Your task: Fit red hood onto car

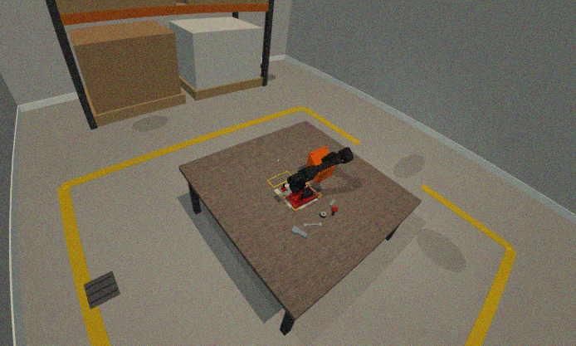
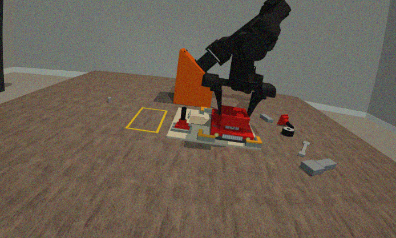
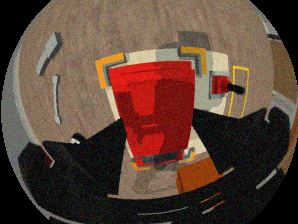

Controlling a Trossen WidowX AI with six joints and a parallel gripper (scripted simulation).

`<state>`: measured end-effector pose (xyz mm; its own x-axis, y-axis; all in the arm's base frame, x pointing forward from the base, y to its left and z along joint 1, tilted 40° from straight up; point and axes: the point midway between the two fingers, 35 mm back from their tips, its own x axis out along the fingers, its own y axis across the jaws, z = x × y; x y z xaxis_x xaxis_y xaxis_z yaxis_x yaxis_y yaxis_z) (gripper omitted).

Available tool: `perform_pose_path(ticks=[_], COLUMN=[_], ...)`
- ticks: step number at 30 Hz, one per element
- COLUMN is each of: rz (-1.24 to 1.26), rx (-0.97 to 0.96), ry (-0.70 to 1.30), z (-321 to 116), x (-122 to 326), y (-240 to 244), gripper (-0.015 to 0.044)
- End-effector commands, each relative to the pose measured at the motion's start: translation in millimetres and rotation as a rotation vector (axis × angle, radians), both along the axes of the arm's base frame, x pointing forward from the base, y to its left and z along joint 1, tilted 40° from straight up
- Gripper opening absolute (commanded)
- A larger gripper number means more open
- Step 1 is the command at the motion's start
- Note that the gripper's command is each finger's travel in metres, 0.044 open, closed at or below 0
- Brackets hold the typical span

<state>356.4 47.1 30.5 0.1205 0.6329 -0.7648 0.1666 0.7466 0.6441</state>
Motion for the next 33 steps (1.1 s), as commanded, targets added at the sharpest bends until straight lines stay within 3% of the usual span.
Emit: perform_pose_path(ticks=[1, 27, 33], rz=[-0.004, 0.0, 0.0], rx=[-0.001, 0.001, 0.001], ry=[0.003, 0.0, 0.0], z=[-1.9, -7.1, -7.6], x=[0.2, 1.1, 1.1], y=[1.1, 5.8, 6.1], gripper=[0.0, 0.0, 0.0157])
